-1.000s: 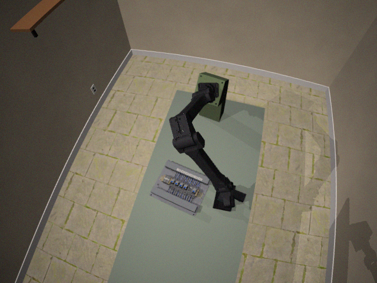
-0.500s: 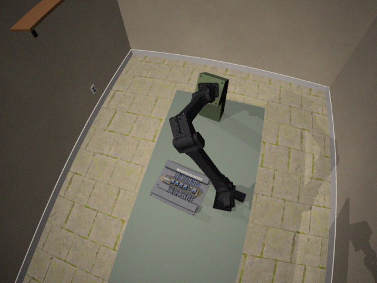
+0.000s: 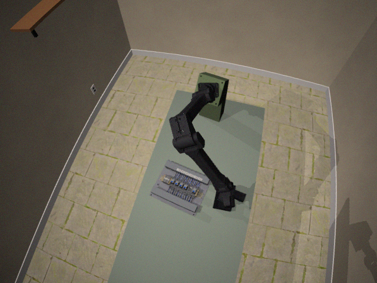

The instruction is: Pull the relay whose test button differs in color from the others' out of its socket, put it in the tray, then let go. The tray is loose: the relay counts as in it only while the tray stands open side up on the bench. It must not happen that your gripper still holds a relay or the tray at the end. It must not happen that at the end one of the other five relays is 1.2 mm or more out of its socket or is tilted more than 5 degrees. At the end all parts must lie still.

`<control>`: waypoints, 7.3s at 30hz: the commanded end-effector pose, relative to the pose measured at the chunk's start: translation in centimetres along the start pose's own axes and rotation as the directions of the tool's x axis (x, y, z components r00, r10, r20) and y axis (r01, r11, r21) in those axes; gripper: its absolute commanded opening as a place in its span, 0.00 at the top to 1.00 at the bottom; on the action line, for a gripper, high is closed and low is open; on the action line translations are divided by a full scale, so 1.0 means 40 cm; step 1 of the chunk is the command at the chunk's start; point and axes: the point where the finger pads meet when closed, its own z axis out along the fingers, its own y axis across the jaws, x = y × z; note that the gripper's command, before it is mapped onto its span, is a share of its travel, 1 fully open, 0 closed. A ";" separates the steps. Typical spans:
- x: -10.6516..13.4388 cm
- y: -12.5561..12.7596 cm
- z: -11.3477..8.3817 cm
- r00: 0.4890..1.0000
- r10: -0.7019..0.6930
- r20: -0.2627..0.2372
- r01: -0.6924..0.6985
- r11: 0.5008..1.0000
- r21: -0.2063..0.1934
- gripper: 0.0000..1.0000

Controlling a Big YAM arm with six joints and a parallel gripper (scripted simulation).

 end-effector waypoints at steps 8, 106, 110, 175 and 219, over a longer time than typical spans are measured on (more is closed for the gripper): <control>-0.014 -0.031 -0.015 1.000 0.006 0.018 -0.007 1.000 0.024 0.41; -0.028 -0.021 -0.122 1.000 0.004 0.030 -0.005 1.000 0.019 0.41; -0.030 -0.028 -0.126 0.999 0.007 0.032 -0.007 1.000 0.023 0.41; -0.024 -0.002 -0.305 1.000 -0.001 0.019 0.001 1.000 0.004 0.41; -0.024 -0.034 -0.323 0.999 0.011 0.031 -0.012 1.000 0.027 0.41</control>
